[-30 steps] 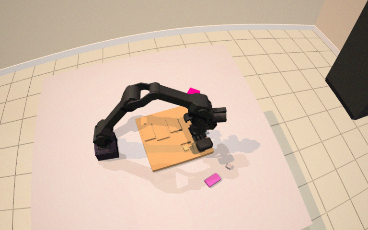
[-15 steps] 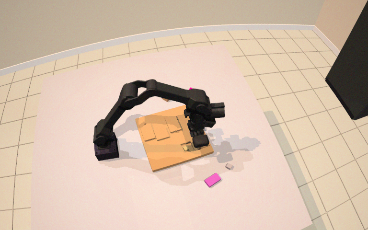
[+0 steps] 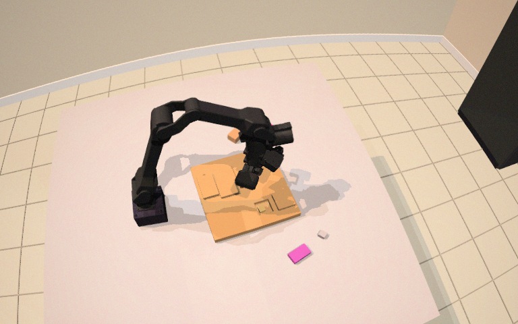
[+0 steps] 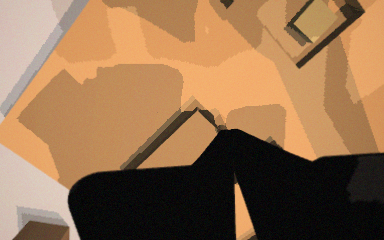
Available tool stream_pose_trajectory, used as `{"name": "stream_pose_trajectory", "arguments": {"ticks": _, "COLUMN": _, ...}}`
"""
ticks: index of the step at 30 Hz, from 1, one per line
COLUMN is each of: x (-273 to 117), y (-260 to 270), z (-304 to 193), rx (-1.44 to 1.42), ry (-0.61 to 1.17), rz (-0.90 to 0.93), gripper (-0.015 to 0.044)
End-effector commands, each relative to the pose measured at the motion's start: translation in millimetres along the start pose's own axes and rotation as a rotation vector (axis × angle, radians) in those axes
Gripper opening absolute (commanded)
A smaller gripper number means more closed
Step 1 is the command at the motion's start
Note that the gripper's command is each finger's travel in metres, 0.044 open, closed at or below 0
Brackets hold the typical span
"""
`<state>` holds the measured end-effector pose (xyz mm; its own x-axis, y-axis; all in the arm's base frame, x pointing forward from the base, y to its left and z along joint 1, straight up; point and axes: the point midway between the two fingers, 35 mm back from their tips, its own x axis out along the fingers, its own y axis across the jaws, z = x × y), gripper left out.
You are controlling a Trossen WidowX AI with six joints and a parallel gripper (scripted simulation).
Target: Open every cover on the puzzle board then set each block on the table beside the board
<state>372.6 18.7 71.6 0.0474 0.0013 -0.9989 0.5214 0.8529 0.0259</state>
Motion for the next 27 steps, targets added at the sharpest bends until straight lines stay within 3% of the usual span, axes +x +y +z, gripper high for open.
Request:
{"name": "stream_pose_trajectory", "arguments": {"ticks": 1, "x": 0, "y": 3, "z": -31, "rx": 0.228, "ry": 0.004, "rz": -0.004, "gripper": 0.0}}
{"name": "stream_pose_trajectory", "arguments": {"ticks": 15, "x": 3, "y": -1, "z": -110, "rx": 0.842, "ry": 0.014, "rz": -0.01, "gripper": 0.0}}
{"name": "stream_pose_trajectory", "arguments": {"ticks": 27, "x": 3, "y": -2, "z": -113, "rx": 0.87, "ry": 0.015, "rz": -0.01, "gripper": 0.0}}
